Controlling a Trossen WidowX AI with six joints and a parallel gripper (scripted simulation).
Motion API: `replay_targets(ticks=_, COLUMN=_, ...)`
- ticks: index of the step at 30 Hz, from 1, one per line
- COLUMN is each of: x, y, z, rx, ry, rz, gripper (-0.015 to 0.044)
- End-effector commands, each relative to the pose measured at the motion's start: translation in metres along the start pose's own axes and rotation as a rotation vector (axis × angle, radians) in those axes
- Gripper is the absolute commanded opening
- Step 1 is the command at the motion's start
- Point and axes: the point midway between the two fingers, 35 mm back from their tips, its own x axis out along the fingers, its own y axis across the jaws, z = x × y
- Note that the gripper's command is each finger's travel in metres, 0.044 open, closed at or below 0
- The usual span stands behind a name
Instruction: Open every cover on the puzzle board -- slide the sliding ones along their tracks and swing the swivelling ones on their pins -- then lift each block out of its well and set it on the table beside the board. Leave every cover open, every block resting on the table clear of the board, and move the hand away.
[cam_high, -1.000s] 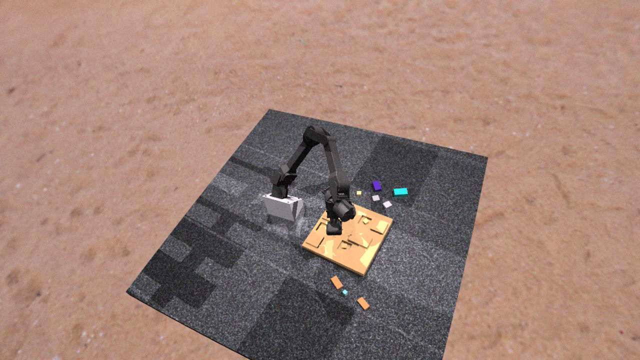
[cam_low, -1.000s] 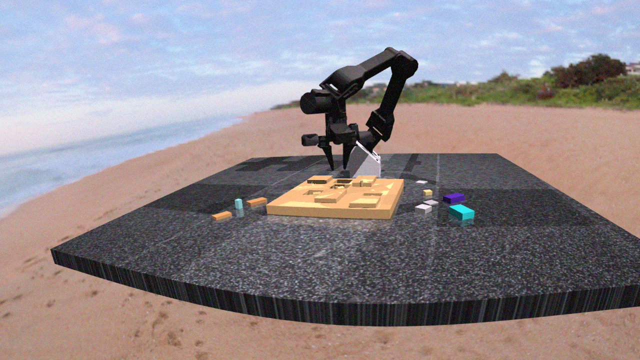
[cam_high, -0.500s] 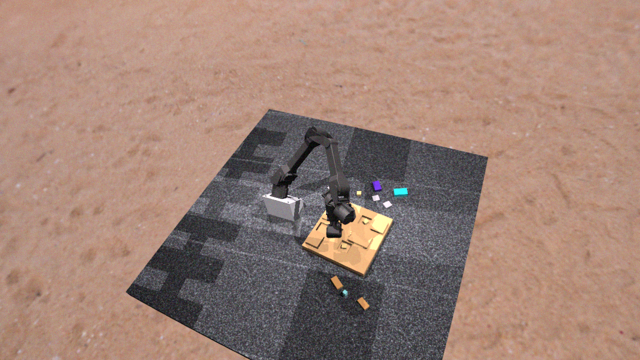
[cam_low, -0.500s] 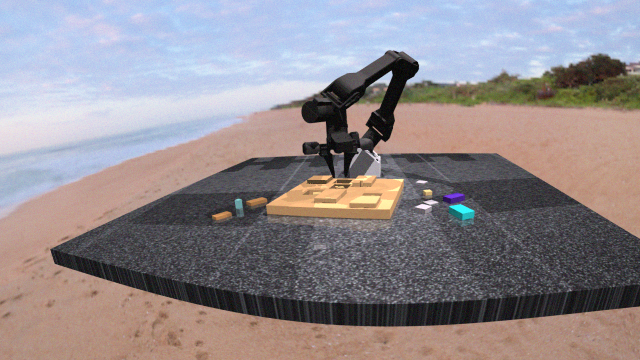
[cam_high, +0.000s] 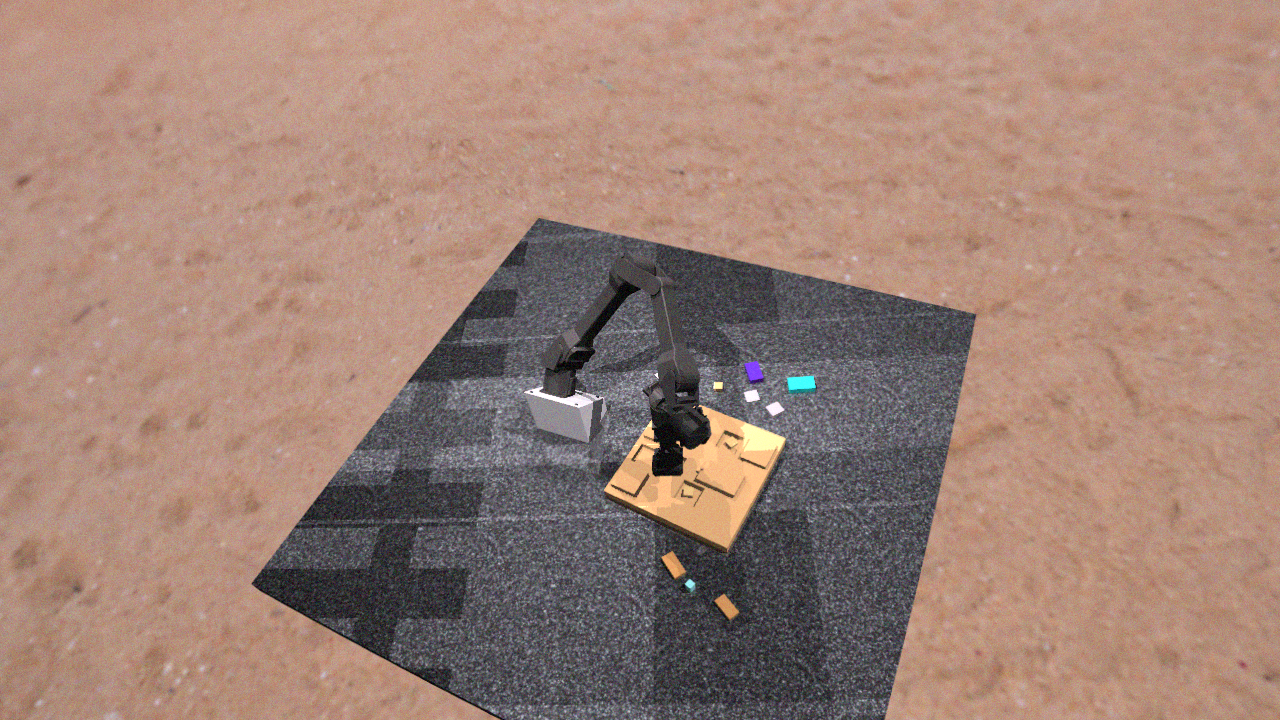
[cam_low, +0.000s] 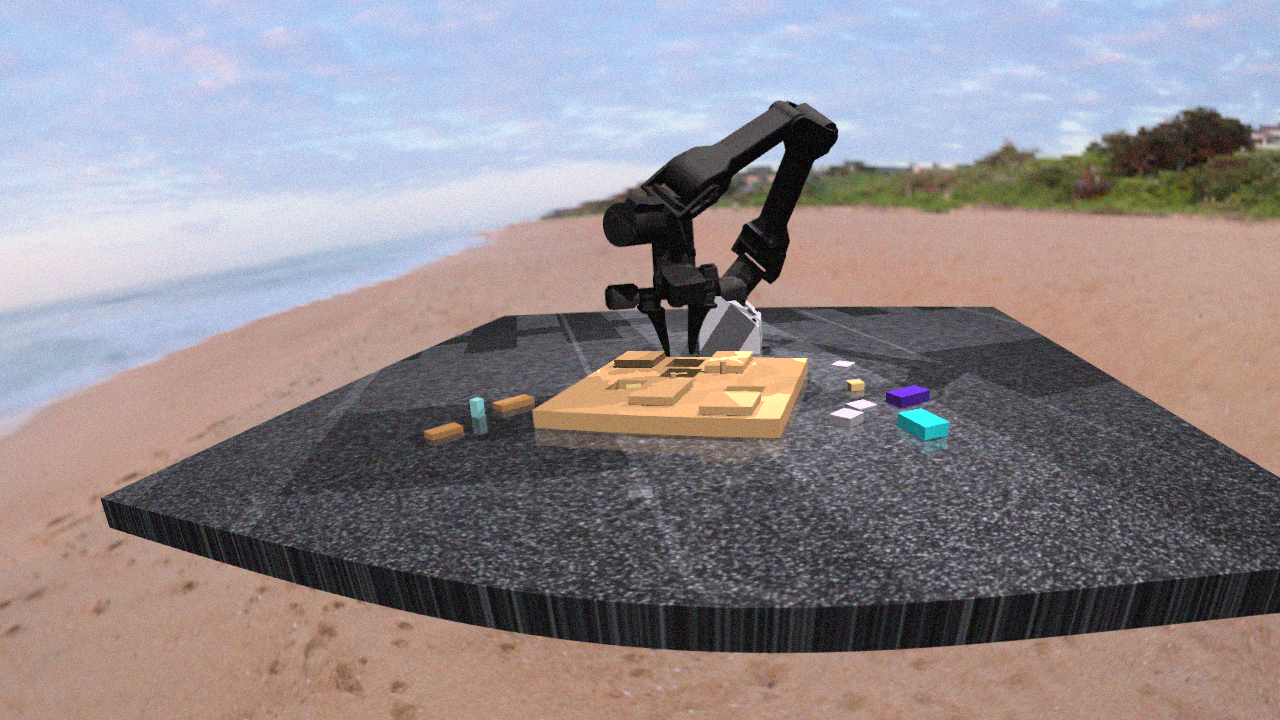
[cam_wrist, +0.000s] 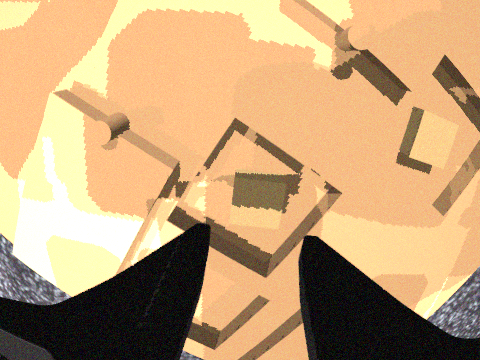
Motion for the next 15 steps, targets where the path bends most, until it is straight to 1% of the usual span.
replay_targets(ticks=1, x=0.0004, y=0.0003, z=0.0001, rx=0.006, ry=-0.003, rz=0.003, gripper=0.0144)
replay_targets(ticks=15, x=0.0096, y=0.0002, z=0.0002, rx=0.006, ry=-0.003, rz=0.003, gripper=0.0144)
